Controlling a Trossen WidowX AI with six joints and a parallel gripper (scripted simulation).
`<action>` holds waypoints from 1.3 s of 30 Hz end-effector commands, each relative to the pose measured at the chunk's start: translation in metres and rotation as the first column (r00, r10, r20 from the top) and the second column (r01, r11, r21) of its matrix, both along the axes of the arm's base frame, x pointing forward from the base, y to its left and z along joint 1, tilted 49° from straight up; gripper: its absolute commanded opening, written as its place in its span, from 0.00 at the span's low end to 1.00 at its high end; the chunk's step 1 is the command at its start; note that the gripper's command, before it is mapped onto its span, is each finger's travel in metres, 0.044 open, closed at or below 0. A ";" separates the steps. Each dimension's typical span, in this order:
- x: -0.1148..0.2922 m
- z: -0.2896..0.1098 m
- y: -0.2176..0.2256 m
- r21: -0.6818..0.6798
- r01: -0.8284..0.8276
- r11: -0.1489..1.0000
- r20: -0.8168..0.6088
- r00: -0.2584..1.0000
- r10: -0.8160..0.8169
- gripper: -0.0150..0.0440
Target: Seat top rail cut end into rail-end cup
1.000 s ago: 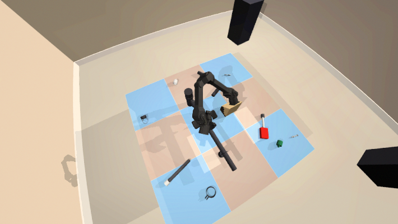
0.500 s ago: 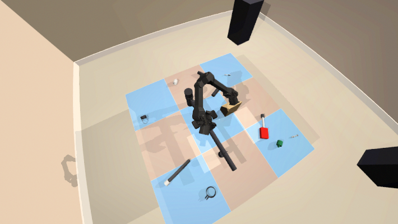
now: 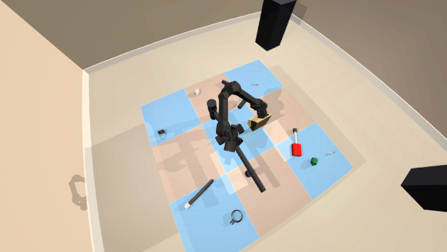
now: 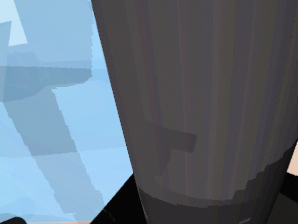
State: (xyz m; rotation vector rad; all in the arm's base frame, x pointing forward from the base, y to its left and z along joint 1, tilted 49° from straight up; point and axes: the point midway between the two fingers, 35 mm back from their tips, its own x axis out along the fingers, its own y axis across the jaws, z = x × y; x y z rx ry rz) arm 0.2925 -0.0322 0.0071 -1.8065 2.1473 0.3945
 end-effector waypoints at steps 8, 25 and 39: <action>0.000 0.000 0.000 0.000 0.000 1.000 0.000 1.000 0.000 0.25; 0.000 0.007 -0.004 0.000 0.000 1.000 0.000 1.000 0.000 0.25; 0.001 0.013 -0.007 0.000 0.000 1.000 0.000 1.000 0.000 0.25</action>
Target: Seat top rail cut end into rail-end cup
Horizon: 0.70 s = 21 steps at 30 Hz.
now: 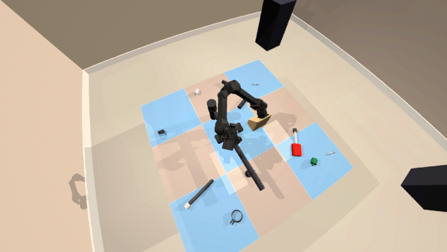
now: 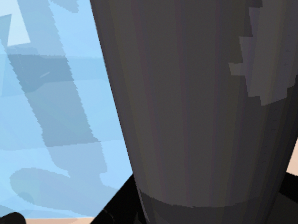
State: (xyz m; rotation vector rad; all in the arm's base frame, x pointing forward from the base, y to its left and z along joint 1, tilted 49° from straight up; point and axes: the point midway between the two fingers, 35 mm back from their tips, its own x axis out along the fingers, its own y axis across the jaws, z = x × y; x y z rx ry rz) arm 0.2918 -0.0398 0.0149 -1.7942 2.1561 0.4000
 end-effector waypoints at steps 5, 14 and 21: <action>0.001 0.007 -0.001 -0.004 -0.010 1.000 0.004 1.000 0.010 0.25; 0.001 0.010 -0.004 -0.004 -0.010 1.000 0.004 1.000 0.010 0.25; 0.001 0.013 -0.006 -0.004 -0.010 1.000 0.004 1.000 0.010 0.25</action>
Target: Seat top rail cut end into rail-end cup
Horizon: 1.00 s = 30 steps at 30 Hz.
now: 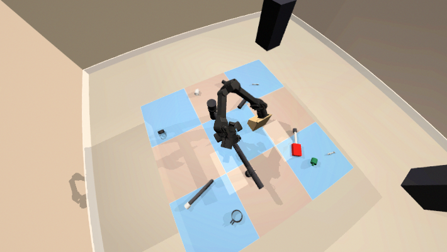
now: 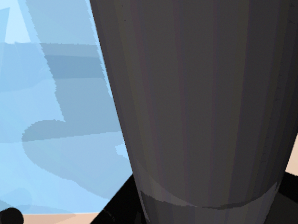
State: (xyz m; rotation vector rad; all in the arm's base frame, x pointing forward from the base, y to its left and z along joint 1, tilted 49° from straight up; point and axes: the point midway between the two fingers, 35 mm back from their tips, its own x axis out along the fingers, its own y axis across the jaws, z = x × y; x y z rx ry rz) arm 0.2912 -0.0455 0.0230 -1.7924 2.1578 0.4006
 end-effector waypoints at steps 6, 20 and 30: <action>0.001 0.007 -0.002 -0.004 -0.012 1.000 0.005 1.000 0.012 0.25; -0.001 0.007 -0.005 -0.001 0.000 1.000 0.001 1.000 0.000 0.25; -0.001 0.007 -0.005 -0.001 0.000 1.000 0.001 1.000 0.000 0.39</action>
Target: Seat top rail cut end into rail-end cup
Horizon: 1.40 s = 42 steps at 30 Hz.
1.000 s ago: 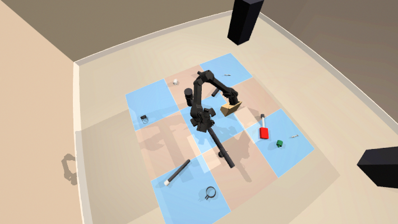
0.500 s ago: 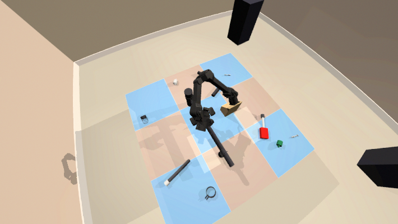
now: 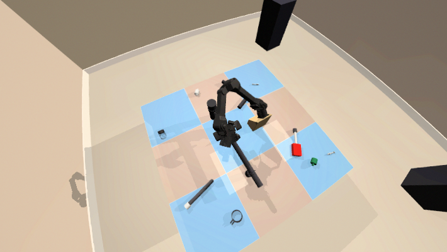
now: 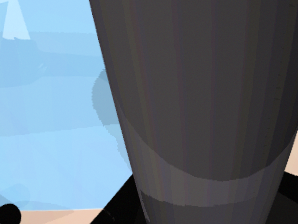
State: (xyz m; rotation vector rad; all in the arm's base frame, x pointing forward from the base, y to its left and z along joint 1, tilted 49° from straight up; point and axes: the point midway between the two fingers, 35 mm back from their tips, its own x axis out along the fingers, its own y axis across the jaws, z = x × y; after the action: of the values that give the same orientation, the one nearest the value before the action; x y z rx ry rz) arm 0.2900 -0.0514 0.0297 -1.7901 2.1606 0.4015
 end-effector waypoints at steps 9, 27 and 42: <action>0.001 0.000 0.005 0.001 -0.002 1.000 0.002 1.000 0.002 0.79; 0.008 0.004 0.073 0.036 -0.048 0.998 0.001 0.999 0.048 1.00; 0.009 0.011 0.090 0.062 -0.080 0.995 0.006 0.997 0.080 1.00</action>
State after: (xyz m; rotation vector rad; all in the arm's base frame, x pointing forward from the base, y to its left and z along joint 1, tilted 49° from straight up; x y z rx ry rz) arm 0.2986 0.0372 0.0404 -1.8461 2.0559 0.4699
